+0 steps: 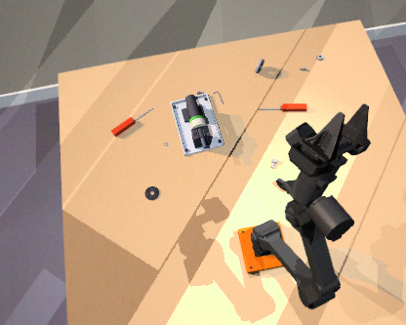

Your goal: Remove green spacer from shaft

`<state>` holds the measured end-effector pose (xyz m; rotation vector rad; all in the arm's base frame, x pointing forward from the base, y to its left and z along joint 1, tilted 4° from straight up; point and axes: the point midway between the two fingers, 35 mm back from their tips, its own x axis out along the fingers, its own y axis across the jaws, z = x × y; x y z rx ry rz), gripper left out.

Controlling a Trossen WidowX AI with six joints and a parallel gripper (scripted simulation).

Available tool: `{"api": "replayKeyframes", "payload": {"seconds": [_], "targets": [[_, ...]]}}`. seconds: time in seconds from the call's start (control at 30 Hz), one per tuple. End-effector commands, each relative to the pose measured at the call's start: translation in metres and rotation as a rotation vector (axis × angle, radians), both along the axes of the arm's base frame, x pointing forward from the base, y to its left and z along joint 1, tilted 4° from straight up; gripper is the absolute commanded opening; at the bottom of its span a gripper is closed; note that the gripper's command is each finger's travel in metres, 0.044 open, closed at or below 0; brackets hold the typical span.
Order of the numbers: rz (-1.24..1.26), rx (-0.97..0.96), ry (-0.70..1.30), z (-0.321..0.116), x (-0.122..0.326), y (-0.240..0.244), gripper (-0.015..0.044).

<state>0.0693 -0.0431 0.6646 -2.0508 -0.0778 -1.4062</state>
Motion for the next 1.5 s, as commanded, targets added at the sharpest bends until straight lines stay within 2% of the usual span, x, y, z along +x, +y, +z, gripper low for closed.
{"api": "replayKeyframes", "payload": {"seconds": [0.0, 0.1, 0.37, 0.6, 0.77, 0.97, 1.23, 1.33, 1.47], "targets": [[0.004, -0.001, 0.002, 0.0, 0.001, 0.001, 0.0426], [0.06, -0.011, 0.039, -0.003, 0.021, 0.01, 0.044], [0.393, 0.015, 0.267, -0.035, 0.126, 0.064, 0.044], [0.683, 0.22, 0.52, -0.087, 0.214, 0.103, 0.044], [0.799, 0.401, 0.736, -0.146, 0.27, 0.134, 0.044], [0.859, 0.589, 0.907, -0.201, 0.306, 0.156, 0.044], [0.871, 1.201, 1.189, -0.321, 0.35, 0.187, 0.044], [0.779, 1.473, 1.252, -0.37, 0.355, 0.194, 0.044], [0.536, 1.858, 1.262, -0.436, 0.351, 0.196, 0.044]]}}
